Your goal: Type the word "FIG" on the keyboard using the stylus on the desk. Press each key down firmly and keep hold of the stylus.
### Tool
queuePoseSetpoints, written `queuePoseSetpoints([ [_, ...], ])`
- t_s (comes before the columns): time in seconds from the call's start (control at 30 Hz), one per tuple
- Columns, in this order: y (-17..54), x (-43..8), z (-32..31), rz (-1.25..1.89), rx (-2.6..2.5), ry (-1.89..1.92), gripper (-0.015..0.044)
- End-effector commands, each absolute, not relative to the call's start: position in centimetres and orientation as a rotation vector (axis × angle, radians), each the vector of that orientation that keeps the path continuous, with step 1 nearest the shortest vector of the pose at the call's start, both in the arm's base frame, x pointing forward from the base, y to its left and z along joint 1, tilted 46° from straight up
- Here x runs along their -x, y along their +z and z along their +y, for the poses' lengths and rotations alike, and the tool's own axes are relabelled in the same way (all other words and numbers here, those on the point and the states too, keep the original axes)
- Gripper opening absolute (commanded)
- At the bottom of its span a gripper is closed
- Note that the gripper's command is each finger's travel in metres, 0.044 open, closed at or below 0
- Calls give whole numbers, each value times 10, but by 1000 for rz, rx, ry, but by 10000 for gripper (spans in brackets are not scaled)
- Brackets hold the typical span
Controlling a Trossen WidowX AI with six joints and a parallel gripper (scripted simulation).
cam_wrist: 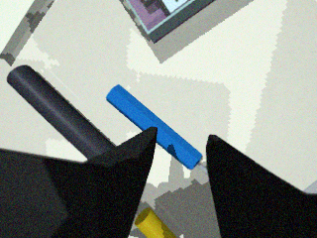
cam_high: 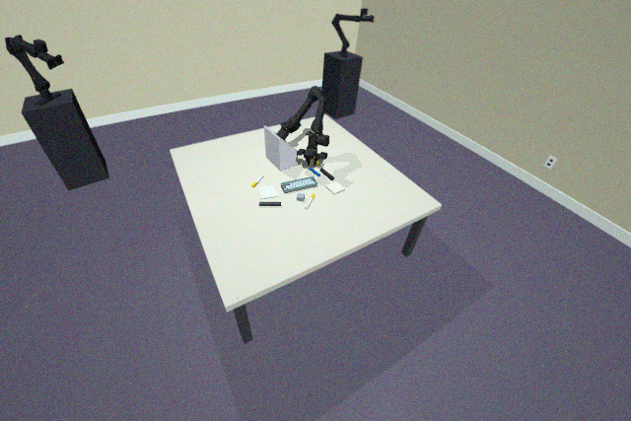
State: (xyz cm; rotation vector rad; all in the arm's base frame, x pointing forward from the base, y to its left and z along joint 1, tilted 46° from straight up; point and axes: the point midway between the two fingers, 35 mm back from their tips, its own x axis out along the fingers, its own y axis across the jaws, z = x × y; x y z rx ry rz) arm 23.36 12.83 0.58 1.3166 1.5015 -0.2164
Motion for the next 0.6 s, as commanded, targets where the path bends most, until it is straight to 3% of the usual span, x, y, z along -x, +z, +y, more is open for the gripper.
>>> queuePoseSetpoints([
  [0.0,8,-243,130,1714,-1767,-1421,150],
  [0.1,13,-246,129,1647,-1789,-1905,150],
  [0.37,25,-252,129,1313,-1689,-2678,150],
  [0.57,26,-252,129,1246,-1667,-2770,150],
])
